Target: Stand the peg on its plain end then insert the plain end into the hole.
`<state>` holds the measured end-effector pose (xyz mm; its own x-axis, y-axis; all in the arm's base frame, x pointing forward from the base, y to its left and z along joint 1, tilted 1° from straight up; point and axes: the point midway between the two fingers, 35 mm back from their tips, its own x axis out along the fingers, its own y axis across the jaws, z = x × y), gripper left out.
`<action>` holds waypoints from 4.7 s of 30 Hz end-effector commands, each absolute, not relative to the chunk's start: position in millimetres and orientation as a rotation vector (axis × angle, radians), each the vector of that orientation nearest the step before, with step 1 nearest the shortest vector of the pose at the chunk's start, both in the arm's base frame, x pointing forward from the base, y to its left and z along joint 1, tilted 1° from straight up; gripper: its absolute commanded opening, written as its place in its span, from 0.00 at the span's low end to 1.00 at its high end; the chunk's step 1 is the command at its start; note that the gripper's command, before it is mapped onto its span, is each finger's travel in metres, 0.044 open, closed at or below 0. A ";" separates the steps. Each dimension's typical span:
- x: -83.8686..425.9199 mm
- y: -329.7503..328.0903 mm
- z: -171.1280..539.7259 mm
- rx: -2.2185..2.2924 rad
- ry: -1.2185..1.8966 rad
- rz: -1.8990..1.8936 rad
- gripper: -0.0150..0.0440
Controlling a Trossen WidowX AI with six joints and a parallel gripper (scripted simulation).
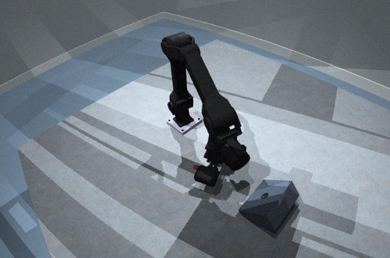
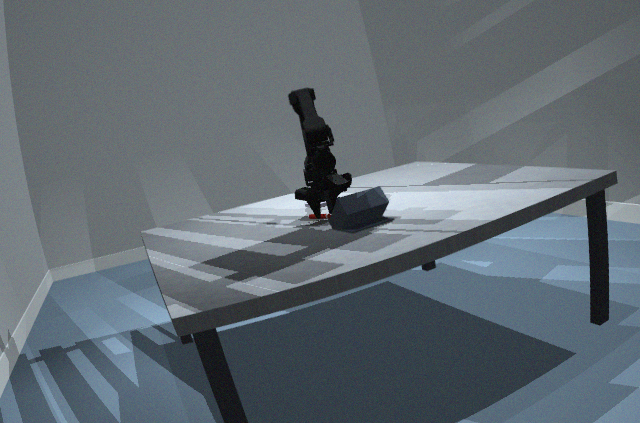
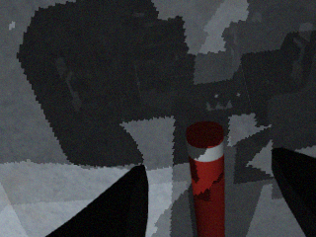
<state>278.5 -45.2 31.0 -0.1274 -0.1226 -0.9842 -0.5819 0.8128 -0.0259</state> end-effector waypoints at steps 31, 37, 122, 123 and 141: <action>277.4 -45.4 31.8 -0.550 1.655 0.438 0.34; 275.4 -47.0 36.2 -0.532 1.596 0.449 0.34; 238.2 -73.7 68.4 -0.310 0.894 0.561 0.34; 237.7 -74.1 68.5 -0.307 0.886 0.562 0.34; 227.8 -81.1 70.3 -0.259 0.737 0.578 0.34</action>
